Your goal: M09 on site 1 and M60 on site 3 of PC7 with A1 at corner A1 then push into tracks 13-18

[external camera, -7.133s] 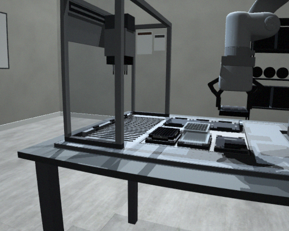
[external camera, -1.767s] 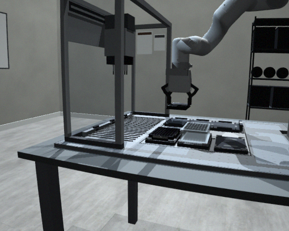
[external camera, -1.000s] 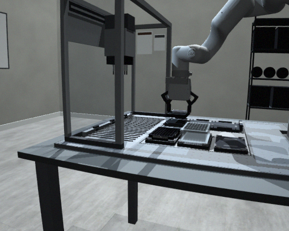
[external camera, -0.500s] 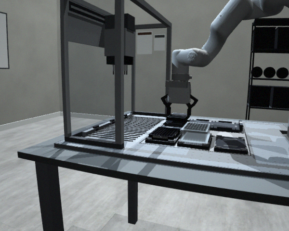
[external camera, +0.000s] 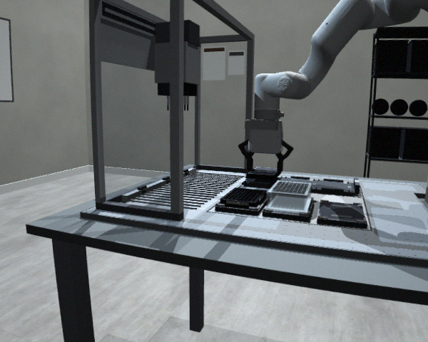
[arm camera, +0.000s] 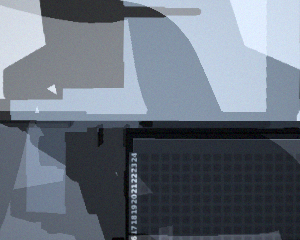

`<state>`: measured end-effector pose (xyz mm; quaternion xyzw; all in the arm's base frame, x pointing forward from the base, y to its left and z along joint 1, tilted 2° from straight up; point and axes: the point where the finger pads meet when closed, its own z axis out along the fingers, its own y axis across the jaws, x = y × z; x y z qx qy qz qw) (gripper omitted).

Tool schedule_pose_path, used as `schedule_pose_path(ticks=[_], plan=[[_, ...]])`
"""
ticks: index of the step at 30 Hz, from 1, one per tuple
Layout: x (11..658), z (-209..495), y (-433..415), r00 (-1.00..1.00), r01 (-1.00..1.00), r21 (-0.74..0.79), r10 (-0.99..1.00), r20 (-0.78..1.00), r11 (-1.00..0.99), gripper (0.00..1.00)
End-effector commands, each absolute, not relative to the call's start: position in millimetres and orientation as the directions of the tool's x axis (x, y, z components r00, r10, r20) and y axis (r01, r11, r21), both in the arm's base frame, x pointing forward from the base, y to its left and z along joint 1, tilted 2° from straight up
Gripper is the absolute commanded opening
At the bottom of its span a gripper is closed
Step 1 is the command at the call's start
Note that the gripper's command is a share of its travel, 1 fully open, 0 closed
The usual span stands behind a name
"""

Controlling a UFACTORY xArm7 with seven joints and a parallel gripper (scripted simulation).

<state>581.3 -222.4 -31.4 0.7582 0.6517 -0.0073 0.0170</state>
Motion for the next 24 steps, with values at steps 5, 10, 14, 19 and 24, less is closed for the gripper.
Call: schedule_pose_path(ticks=[5, 10, 14, 19, 24], plan=[[582.9, -33.9, -223.1, 0.15, 0.989, 0.021, 0.988, -0.034, -0.15, 0.0], [582.9, -35.9, -223.1, 0.15, 0.989, 0.021, 0.988, -0.034, -0.15, 0.0], [582.9, -38.6, -223.2, 0.15, 0.989, 0.021, 0.988, -0.034, -0.15, 0.0], [583.0, -42.0, -223.4, 0.15, 0.989, 0.021, 0.988, -0.034, -0.15, 0.0], [583.0, -42.8, -223.4, 0.15, 0.989, 0.021, 0.988, -0.034, -0.15, 0.0]])
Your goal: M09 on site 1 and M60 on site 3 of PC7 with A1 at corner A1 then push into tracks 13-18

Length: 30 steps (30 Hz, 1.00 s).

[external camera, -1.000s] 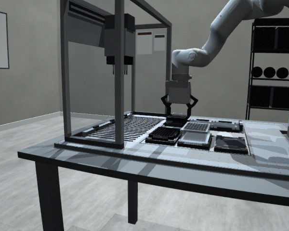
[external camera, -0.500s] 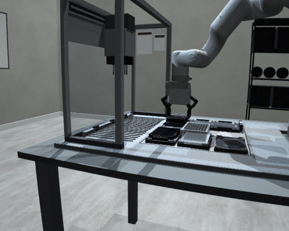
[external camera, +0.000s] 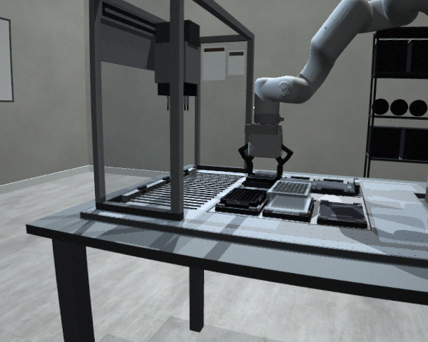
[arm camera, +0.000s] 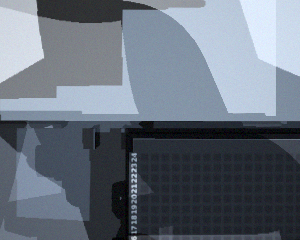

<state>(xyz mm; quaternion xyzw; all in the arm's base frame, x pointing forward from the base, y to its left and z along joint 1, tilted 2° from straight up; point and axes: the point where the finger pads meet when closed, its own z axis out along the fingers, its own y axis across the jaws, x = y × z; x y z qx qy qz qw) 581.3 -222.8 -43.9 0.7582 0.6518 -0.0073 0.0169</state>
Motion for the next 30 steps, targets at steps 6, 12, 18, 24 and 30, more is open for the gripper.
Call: schedule_pose_path(ticks=[6, 12, 18, 24, 30], plan=[[583.0, -42.8, -223.4, 0.15, 0.989, 0.021, 0.988, -0.034, -0.15, 0.0], [583.0, -42.8, -223.4, 0.15, 0.989, 0.021, 0.988, -0.034, -0.15, 0.0], [583.0, -43.5, -223.4, 0.15, 0.989, 0.021, 0.988, -0.034, -0.15, 1.0], [583.0, -43.5, -223.4, 0.15, 0.989, 0.021, 0.988, -0.034, -0.15, 1.0], [583.0, -43.5, -223.4, 0.15, 0.989, 0.021, 0.988, -0.034, -0.15, 1.0]])
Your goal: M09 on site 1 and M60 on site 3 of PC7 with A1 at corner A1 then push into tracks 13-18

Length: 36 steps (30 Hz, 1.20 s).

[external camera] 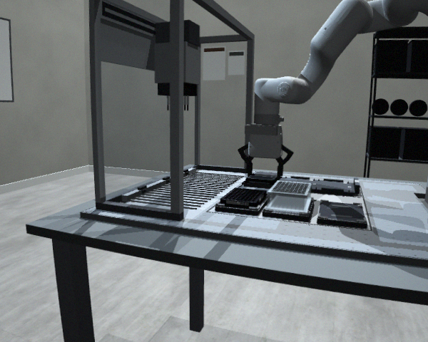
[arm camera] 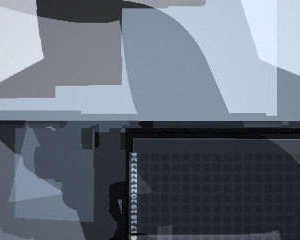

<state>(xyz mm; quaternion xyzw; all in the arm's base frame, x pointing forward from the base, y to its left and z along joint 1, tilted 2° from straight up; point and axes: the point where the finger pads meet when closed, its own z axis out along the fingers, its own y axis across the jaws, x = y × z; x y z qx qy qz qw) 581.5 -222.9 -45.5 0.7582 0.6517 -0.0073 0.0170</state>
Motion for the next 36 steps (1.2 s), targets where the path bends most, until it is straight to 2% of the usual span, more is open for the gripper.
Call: schedule_pose_path(ticks=[1, 36], plan=[[583.0, -43.5, -223.4, 0.15, 0.989, 0.021, 0.988, -0.034, -0.15, 1.0], [582.7, -20.1, -222.6, 0.15, 0.989, 0.021, 0.988, -0.034, -0.15, 1.0]])
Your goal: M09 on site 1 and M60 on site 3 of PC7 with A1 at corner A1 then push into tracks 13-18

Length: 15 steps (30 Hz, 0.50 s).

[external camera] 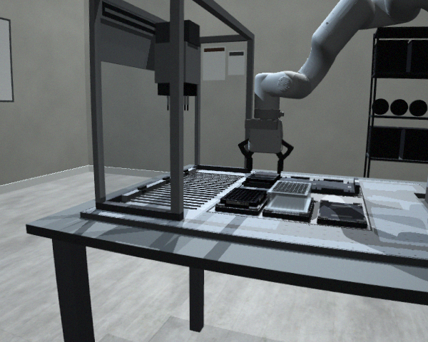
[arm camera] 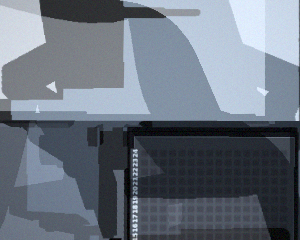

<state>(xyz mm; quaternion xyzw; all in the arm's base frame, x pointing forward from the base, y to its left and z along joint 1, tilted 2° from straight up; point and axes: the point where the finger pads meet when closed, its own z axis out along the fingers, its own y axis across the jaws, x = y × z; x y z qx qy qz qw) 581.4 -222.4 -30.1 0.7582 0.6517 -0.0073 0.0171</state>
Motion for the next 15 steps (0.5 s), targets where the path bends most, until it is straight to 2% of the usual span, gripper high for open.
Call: schedule_pose_path(ticks=[1, 15], plan=[[582.7, -20.1, -222.6, 0.15, 0.989, 0.021, 0.988, -0.034, -0.15, 1.0], [582.4, 1.5, -221.8, 0.15, 0.989, 0.021, 0.988, -0.034, -0.15, 1.0]])
